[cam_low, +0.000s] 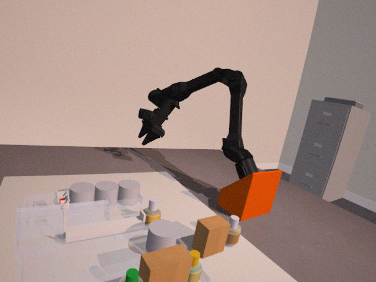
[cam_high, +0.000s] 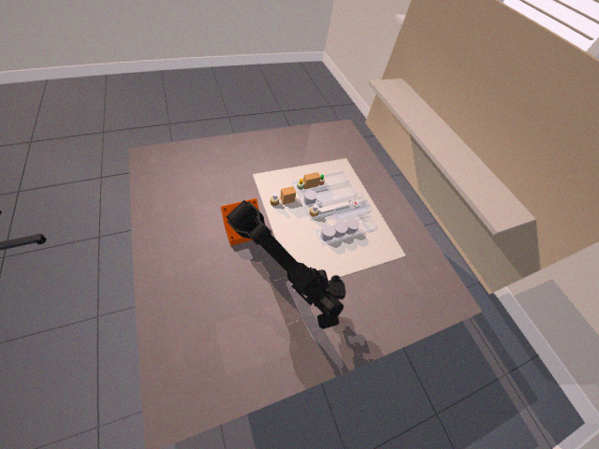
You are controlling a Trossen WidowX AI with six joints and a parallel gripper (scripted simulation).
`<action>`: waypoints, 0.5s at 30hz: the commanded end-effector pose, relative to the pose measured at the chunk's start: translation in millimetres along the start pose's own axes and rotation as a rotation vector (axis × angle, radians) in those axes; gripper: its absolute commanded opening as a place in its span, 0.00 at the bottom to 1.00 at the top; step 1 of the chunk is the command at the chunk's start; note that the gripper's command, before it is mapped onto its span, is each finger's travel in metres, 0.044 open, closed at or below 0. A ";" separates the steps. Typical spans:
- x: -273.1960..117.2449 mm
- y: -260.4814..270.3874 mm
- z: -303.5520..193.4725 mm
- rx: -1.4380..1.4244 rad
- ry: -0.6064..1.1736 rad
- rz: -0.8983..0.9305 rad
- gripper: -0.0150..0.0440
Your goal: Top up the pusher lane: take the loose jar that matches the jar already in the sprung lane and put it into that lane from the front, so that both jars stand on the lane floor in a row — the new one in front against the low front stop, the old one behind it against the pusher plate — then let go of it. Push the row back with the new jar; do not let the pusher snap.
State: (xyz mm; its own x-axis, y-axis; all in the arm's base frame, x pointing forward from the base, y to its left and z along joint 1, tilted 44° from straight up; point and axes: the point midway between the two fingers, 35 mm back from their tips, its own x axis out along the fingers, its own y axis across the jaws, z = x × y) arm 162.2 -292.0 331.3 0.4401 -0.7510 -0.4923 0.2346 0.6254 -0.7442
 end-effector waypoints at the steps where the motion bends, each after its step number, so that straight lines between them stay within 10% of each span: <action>1: 31.0 60.1 32.5 0.099 -0.007 0.187 1.00; 15: 41.1 247.4 111.9 0.142 0.100 0.556 1.00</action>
State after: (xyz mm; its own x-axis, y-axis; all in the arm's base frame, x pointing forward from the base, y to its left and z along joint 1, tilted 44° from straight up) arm 318.4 -180.1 203.9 0.4899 -0.3648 -0.7918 0.1335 0.9289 -0.3454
